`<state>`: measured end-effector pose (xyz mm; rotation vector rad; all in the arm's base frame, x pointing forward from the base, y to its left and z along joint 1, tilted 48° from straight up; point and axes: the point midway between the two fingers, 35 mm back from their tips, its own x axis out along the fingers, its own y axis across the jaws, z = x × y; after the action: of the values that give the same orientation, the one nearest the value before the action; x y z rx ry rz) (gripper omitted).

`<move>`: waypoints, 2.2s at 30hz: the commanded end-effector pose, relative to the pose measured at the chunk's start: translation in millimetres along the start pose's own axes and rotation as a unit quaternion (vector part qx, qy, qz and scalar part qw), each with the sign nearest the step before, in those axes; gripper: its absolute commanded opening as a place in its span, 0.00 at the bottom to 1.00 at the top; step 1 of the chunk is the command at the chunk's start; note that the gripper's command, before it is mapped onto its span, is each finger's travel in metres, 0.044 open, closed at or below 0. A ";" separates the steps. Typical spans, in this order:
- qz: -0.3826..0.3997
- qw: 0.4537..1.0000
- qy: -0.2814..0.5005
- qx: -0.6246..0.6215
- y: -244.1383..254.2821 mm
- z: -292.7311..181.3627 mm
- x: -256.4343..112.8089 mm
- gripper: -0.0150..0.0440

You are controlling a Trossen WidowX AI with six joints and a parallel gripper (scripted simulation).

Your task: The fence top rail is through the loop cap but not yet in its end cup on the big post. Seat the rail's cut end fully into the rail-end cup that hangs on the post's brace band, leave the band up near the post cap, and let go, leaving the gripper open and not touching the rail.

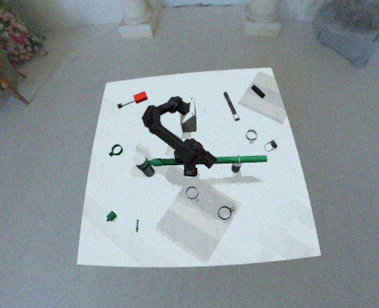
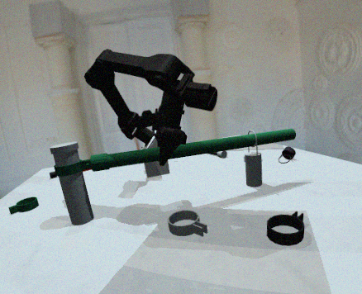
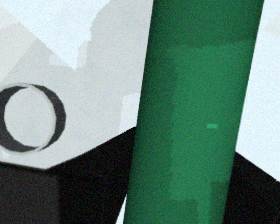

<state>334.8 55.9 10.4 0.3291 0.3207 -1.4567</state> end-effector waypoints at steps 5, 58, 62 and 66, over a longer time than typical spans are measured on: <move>0.000 1.000 0.000 0.000 -0.1 -0.1 0.0 0.25; 0.000 1.000 -0.001 0.000 2.4 30.1 5.4 0.25; 0.000 1.000 -0.001 0.000 1.9 32.6 6.8 0.25; 0.000 1.000 -0.001 0.000 1.7 35.3 7.3 0.25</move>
<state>336.2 36.6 32.1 0.3239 0.3247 -1.4668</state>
